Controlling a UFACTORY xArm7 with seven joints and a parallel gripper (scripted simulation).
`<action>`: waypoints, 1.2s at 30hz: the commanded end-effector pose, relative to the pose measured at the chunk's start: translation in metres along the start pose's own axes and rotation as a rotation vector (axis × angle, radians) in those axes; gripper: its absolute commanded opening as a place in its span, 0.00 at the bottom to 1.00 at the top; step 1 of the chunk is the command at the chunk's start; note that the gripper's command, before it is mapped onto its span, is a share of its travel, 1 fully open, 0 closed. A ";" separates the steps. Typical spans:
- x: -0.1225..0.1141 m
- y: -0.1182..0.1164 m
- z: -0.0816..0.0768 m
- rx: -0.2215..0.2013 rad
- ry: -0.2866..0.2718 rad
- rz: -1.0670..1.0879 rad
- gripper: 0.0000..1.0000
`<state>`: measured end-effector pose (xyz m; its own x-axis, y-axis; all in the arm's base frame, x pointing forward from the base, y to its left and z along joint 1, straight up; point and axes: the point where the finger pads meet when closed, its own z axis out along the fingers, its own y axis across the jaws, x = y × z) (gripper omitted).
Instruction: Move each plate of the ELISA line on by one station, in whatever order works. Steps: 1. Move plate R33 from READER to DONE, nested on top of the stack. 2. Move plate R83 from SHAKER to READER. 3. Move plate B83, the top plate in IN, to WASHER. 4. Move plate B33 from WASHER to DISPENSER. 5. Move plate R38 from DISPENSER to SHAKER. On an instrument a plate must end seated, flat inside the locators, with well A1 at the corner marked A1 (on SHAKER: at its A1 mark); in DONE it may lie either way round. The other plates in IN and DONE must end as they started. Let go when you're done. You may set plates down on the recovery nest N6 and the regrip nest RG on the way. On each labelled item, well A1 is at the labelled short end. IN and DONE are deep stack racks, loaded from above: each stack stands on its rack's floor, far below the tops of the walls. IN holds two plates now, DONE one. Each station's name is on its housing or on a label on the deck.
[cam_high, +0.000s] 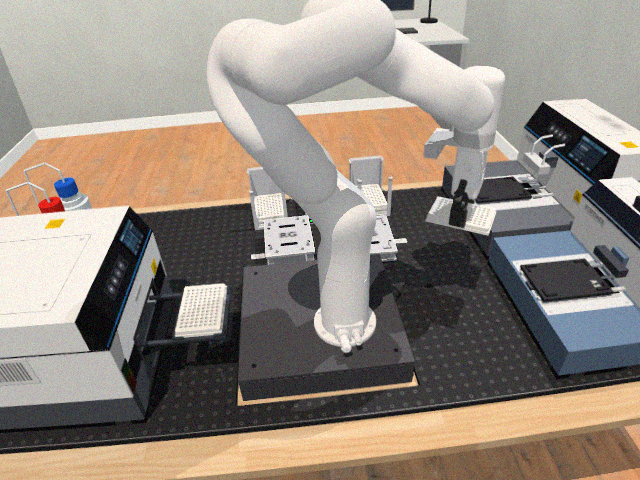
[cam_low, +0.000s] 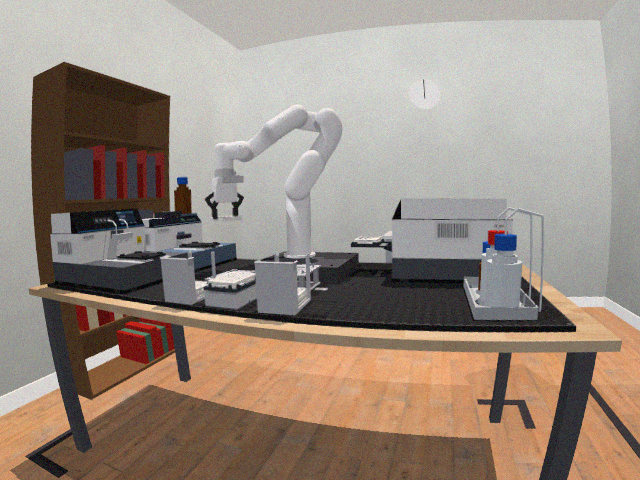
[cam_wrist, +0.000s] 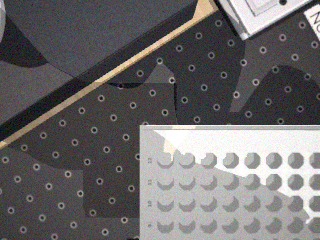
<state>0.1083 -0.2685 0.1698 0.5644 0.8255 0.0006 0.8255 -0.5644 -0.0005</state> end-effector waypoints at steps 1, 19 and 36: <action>-0.014 -0.008 -0.001 -0.004 0.000 -0.043 0.00; -0.057 -0.039 -0.001 -0.004 -0.001 -0.160 0.00; -0.098 -0.044 -0.001 -0.004 -0.001 -0.253 0.00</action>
<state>0.0185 -0.3123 0.1698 0.3767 0.9263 0.0002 0.9263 -0.3767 0.0009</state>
